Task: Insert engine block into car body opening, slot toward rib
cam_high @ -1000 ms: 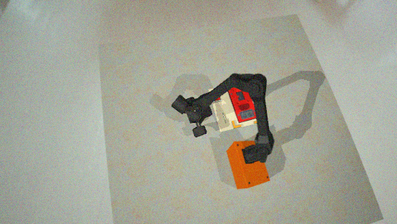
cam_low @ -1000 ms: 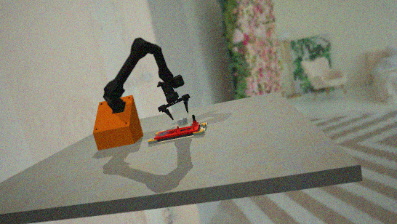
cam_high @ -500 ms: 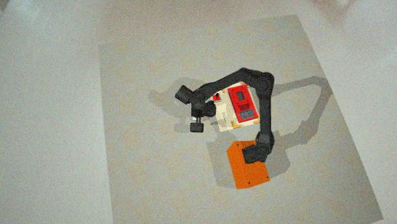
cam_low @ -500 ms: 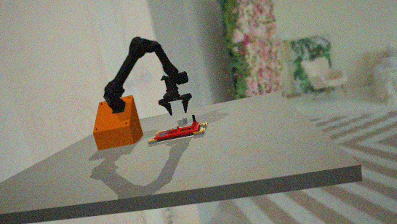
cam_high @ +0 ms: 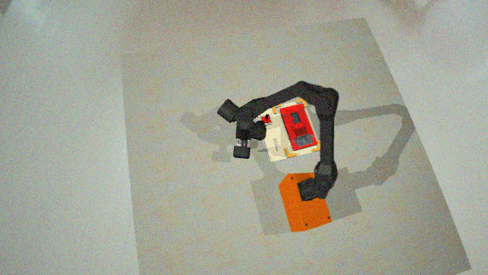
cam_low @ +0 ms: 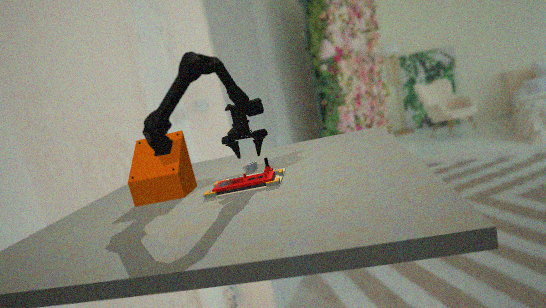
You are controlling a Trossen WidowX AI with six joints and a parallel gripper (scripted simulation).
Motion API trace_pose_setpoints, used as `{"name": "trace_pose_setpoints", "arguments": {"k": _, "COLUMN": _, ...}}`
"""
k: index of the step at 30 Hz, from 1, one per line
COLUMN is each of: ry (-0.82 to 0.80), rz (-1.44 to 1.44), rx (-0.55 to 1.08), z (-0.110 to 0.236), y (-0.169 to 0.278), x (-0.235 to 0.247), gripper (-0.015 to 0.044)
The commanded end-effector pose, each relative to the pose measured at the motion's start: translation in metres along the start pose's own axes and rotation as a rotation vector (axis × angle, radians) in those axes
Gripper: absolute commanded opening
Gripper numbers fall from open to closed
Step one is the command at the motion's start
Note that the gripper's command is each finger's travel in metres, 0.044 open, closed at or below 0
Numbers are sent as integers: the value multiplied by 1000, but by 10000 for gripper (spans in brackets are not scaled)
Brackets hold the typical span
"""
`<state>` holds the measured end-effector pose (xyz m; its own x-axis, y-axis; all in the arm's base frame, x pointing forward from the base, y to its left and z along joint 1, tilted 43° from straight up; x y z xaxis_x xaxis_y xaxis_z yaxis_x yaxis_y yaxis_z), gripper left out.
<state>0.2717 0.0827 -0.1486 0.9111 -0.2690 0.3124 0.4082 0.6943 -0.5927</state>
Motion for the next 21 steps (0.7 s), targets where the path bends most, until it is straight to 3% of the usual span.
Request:
{"name": "trace_pose_setpoints", "arguments": {"k": 1, "ry": 1, "rz": 6, "rx": -10, "z": -9, "y": -2, "x": 0, "gripper": 440}}
{"name": "trace_pose_setpoints", "arguments": {"k": 21, "ry": 1, "rz": 6, "rx": -11, "z": -36, "y": -2, "x": 0, "gripper": 440}}
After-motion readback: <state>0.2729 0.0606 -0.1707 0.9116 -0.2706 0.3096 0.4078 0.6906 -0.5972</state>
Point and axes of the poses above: the point midway between the two fingers, 35 mm back from their tips, its own z axis back along the fingers, its own x axis across the jaws, y = z × x, the point moved 2 cm from there along z, back along the fingers, and after that the axes turned 7 degrees about -z, right-handed, at the moved point
